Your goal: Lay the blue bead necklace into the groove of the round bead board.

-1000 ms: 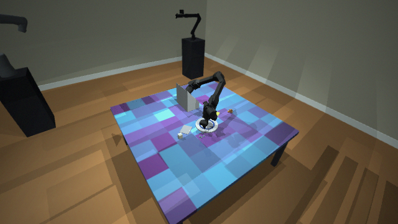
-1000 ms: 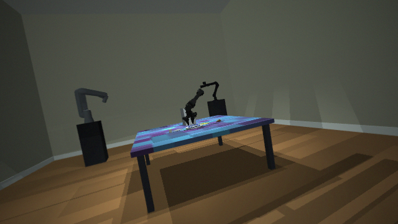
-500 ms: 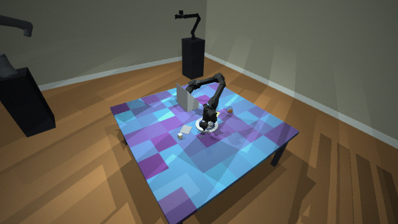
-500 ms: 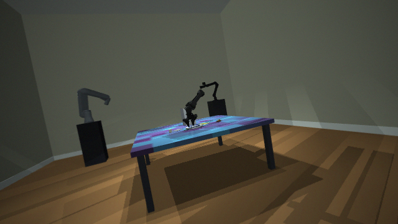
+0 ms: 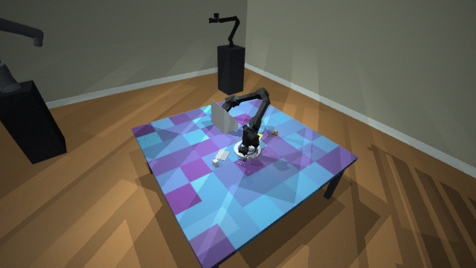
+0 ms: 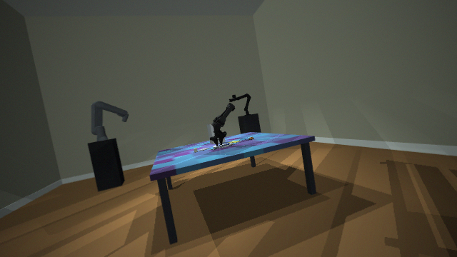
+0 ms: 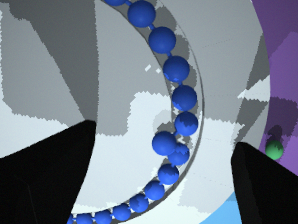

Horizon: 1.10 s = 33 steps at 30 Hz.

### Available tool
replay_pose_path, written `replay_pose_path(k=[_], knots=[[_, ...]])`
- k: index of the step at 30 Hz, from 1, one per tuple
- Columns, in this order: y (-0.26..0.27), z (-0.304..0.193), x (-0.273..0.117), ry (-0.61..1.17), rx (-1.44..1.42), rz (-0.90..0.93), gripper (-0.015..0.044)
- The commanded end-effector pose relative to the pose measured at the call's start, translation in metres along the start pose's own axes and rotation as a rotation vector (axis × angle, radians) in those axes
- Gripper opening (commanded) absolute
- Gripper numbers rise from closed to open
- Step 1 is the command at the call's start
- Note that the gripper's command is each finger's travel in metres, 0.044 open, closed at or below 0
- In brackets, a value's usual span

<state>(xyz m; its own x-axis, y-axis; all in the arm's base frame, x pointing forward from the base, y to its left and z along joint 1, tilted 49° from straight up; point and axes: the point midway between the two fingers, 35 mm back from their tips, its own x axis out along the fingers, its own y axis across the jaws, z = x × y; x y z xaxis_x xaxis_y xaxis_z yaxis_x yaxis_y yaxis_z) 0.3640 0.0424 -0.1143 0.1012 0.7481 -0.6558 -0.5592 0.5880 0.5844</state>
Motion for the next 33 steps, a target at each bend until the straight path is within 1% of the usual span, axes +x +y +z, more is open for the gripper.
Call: replay_pose_path(k=[1, 5, 6, 28, 33], knots=[[0.0001, 0.0002, -0.0002, 0.0, -0.001, 0.0, 0.0118], [0.0001, 0.0002, -0.0002, 0.0, -0.001, 0.0, 0.0012], [0.0001, 0.0002, -0.0002, 0.0, -0.001, 0.0, 0.0], [0.0001, 0.0002, -0.0002, 0.0, -0.001, 0.0, 0.0], [0.0009, -0.0003, -0.0062, -0.002, 0.006, 0.006, 0.0]])
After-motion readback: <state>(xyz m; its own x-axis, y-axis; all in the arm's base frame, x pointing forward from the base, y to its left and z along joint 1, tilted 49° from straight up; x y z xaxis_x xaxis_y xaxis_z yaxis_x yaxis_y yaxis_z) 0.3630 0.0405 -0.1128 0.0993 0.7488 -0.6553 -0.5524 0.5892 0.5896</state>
